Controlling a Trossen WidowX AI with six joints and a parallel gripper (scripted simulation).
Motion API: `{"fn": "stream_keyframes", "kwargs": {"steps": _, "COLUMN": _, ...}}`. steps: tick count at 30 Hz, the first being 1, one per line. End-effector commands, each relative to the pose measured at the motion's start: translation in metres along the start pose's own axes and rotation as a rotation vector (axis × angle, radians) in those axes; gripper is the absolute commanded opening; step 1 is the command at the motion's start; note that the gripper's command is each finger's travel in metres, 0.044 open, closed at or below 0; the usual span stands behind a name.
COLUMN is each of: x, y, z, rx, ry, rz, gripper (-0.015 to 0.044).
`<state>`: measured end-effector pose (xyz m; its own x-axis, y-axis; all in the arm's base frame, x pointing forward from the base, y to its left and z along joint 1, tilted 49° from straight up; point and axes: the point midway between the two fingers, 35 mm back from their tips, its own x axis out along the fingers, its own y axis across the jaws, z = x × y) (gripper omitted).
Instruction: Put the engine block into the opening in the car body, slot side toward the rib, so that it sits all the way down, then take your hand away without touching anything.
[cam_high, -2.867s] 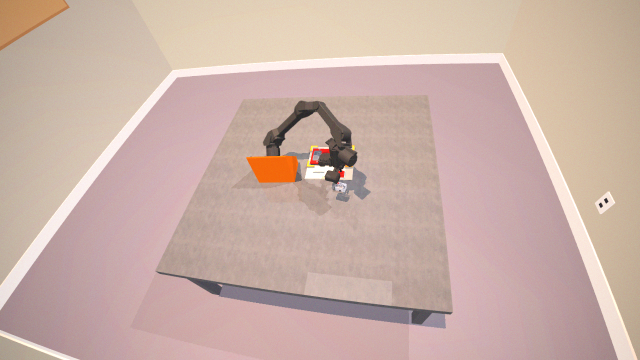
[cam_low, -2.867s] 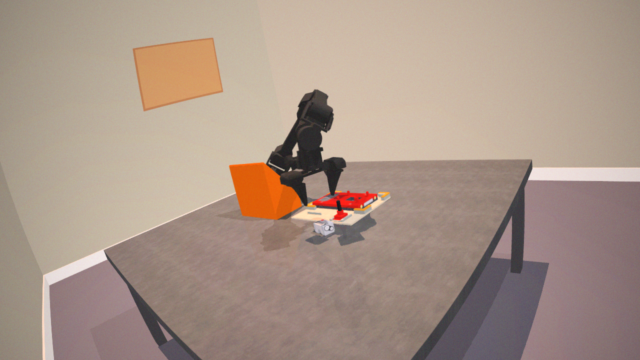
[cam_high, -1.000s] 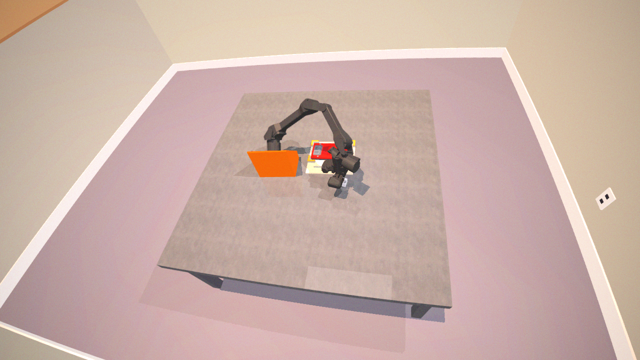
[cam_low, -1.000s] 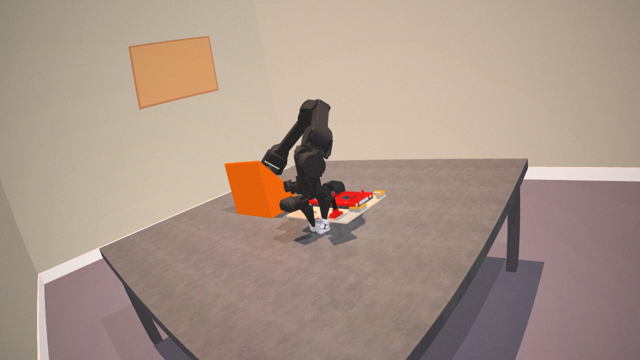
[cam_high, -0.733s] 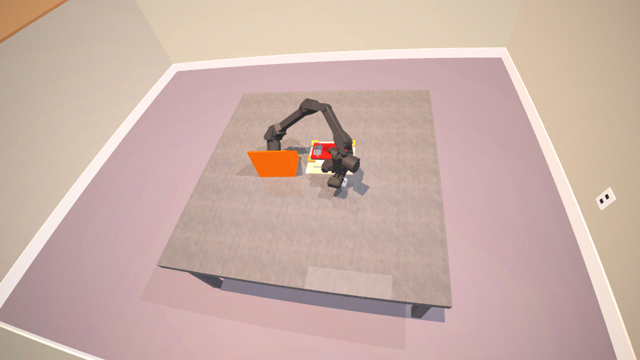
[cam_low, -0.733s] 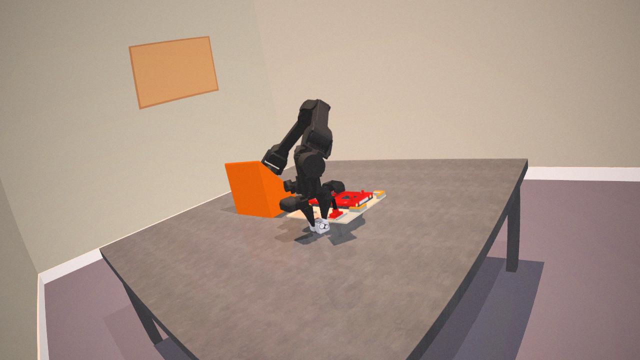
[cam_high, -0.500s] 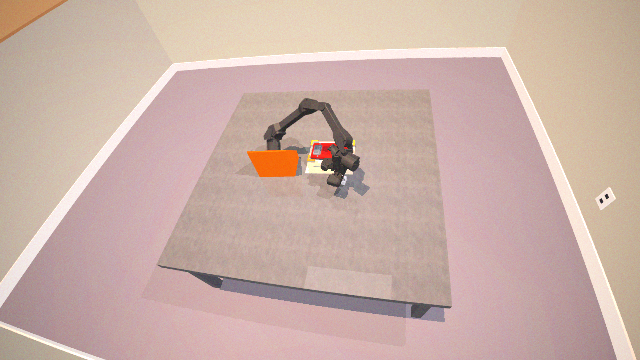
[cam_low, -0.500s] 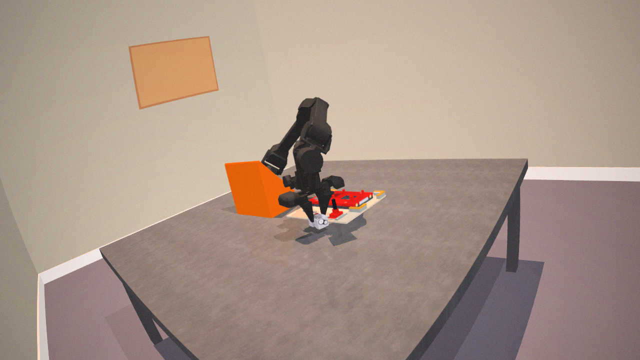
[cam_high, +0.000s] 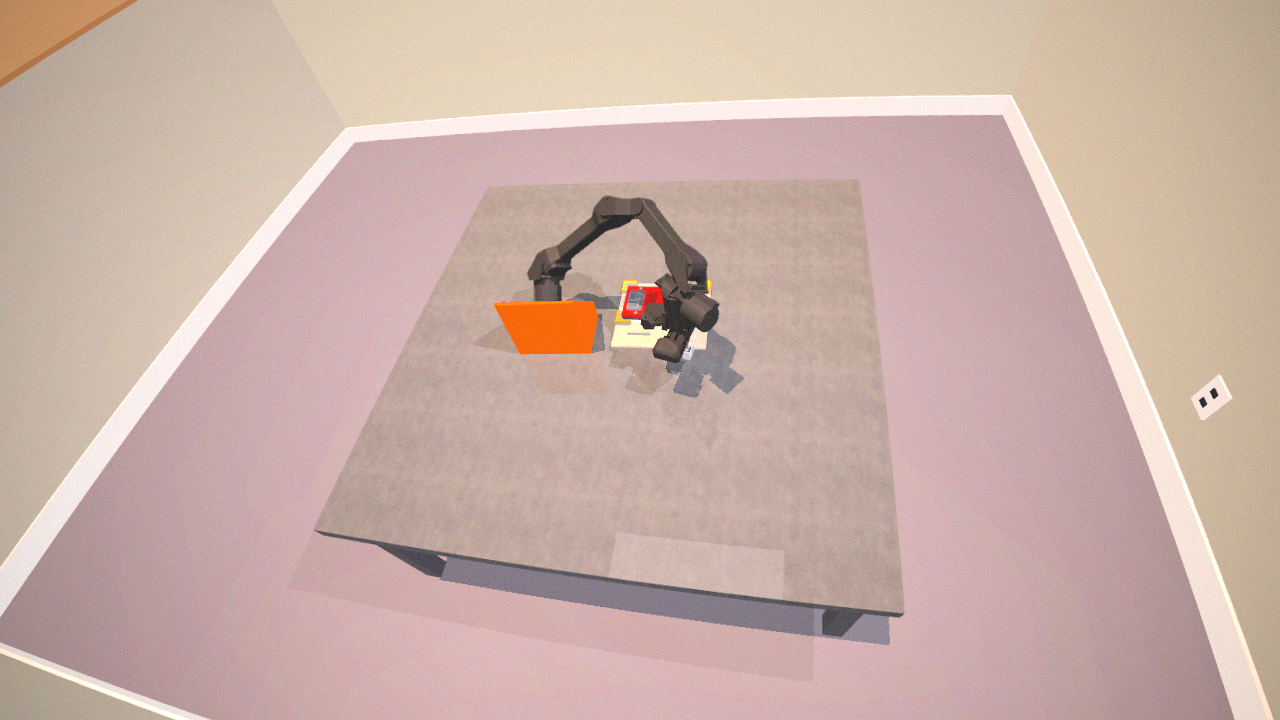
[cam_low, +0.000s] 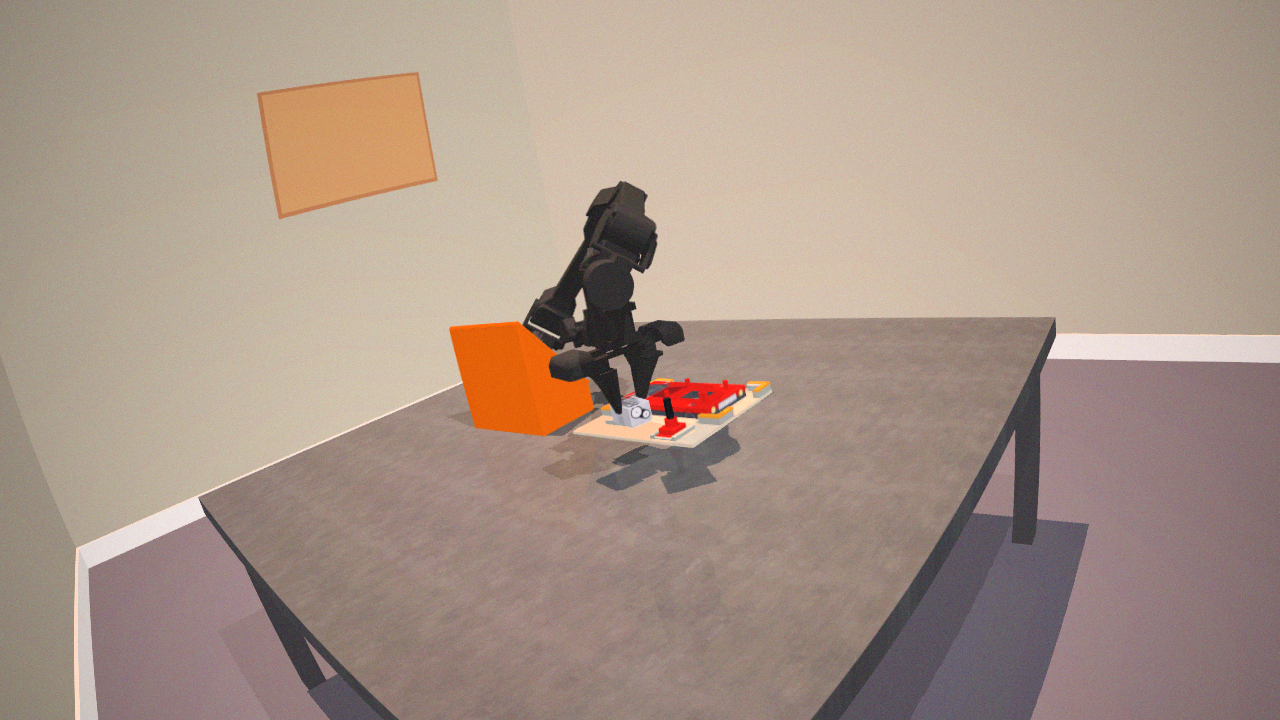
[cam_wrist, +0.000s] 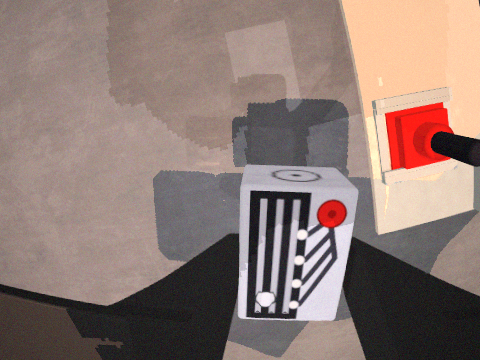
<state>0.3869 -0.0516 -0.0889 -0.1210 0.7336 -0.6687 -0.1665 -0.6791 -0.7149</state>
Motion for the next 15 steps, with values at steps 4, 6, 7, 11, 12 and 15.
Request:
{"fn": "stream_keyframes", "kwargs": {"steps": 4, "x": -0.027, "y": 0.001, "z": -0.001, "rx": -0.009, "ry": 0.01, "rz": 0.007, "gripper": 0.0}}
{"fn": "stream_keyframes", "kwargs": {"steps": 6, "x": -0.033, "y": 0.001, "z": -0.001, "rx": -0.009, "ry": 0.011, "rz": 0.007, "gripper": 0.0}}
{"fn": "stream_keyframes", "kwargs": {"steps": 7, "x": -0.036, "y": 0.001, "z": 0.0, "rx": -0.009, "ry": 0.011, "rz": 0.007, "gripper": 0.0}}
{"fn": "stream_keyframes", "kwargs": {"steps": 11, "x": -0.048, "y": 0.001, "z": 0.002, "rx": -0.01, "ry": 0.01, "rz": 0.006, "gripper": 0.0}}
{"fn": "stream_keyframes", "kwargs": {"steps": 12, "x": -0.051, "y": 0.001, "z": 0.002, "rx": -0.01, "ry": 0.01, "rz": 0.006, "gripper": 0.0}}
{"fn": "stream_keyframes", "kwargs": {"steps": 15, "x": -0.06, "y": 0.0, "z": 0.004, "rx": -0.01, "ry": 0.009, "rz": 0.005, "gripper": 0.0}}
